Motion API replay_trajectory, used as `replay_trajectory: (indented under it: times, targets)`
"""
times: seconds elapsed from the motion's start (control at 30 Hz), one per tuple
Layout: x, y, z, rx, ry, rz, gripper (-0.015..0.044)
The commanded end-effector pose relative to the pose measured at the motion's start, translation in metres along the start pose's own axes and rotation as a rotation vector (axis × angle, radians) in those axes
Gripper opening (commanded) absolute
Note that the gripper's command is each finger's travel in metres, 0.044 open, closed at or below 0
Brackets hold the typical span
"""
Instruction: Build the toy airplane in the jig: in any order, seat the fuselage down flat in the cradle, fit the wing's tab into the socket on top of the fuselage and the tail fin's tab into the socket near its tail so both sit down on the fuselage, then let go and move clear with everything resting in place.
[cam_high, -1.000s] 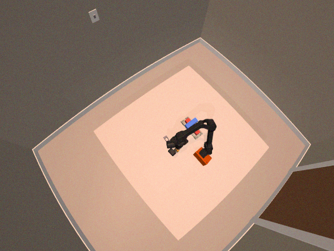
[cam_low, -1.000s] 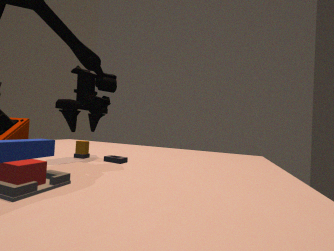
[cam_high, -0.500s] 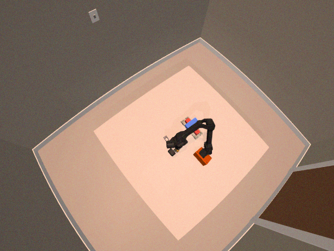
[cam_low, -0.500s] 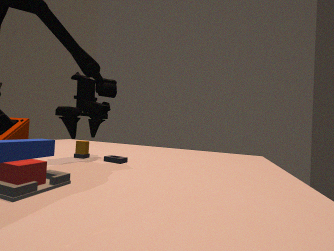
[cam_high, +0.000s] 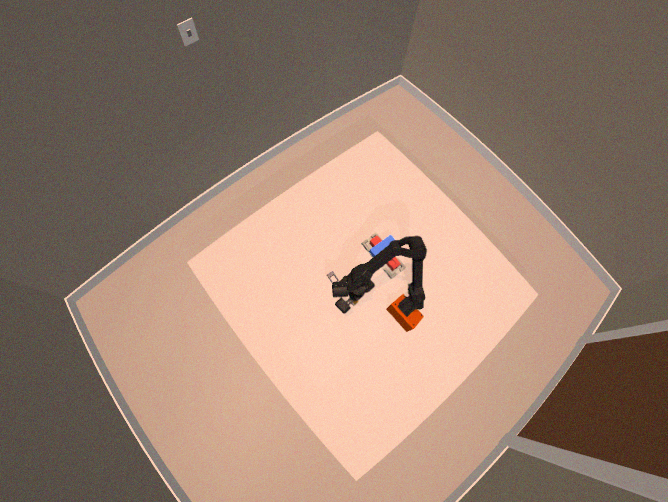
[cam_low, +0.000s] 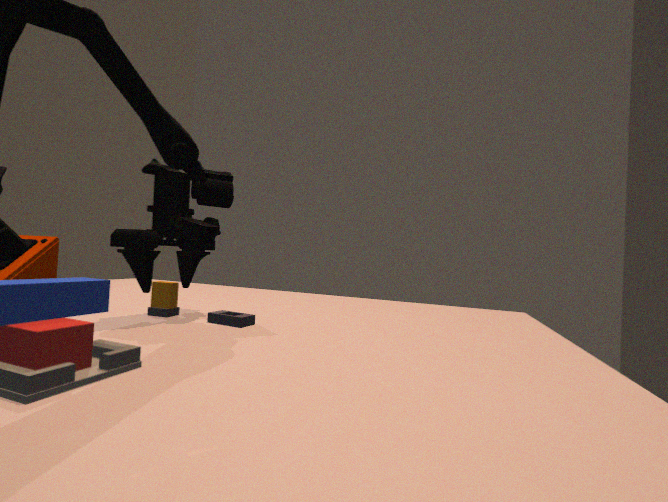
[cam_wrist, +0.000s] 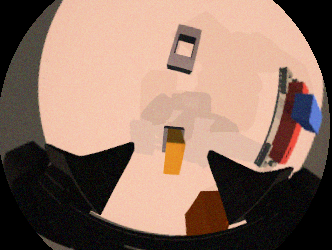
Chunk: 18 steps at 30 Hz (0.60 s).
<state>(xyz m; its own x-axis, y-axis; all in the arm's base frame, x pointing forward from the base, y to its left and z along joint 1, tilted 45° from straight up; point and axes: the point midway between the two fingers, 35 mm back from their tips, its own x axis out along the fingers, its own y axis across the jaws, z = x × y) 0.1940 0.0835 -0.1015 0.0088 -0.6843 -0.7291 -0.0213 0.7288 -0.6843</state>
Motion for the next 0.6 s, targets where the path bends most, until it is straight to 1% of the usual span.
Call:
replay_trajectory:
  times: [0.0,0.3,0.57]
  targets:
    - [0.01,-0.001,-0.002,-0.011,0.004,-0.014,0.044]
    - [0.022,-0.002,-0.003,-0.011,0.004,-0.015,0.044]
    - [0.022,-0.002,-0.003,-0.011,0.004,-0.015,0.023]
